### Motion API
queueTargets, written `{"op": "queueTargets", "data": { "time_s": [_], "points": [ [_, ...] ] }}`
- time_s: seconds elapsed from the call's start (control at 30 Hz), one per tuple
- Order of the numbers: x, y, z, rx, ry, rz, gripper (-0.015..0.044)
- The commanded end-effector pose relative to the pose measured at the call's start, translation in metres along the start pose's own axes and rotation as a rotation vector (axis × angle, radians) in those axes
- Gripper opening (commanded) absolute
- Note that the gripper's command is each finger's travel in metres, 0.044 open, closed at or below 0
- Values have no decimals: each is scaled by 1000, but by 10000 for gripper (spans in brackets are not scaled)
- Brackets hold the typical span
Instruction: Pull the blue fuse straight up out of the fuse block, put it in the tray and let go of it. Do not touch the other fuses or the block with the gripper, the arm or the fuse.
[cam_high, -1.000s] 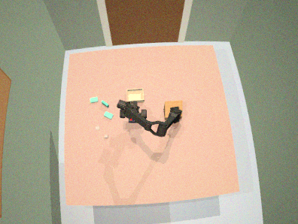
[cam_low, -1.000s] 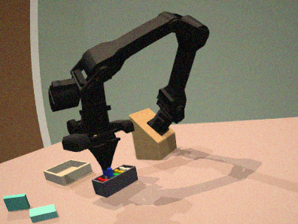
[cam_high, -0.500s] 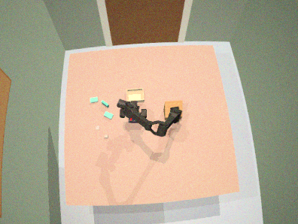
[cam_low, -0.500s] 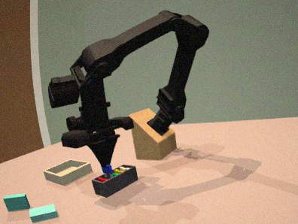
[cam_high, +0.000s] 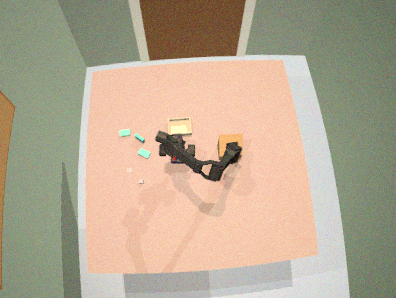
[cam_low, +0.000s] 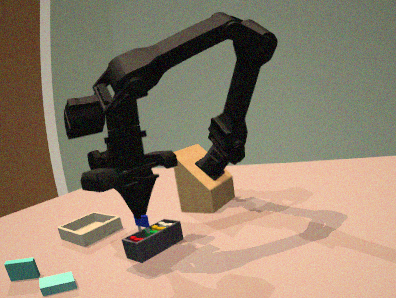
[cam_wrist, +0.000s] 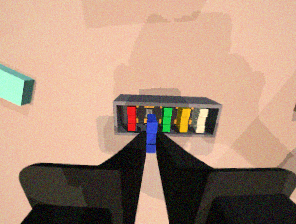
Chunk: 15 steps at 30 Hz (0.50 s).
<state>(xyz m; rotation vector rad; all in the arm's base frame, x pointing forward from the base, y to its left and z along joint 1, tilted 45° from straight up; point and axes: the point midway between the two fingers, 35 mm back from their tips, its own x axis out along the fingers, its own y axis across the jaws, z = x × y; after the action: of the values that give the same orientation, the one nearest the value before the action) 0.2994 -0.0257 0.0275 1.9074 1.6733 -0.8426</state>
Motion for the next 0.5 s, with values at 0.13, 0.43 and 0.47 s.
{"op": "queueTargets", "data": {
  "time_s": [0.13,0.43,0.47],
  "points": [
    [-13,1,1,-3,-5,3,0],
    [-22,1,2,-3,-5,3,0],
    [-22,2,4,-2,-6,3,0]
  ]
}}
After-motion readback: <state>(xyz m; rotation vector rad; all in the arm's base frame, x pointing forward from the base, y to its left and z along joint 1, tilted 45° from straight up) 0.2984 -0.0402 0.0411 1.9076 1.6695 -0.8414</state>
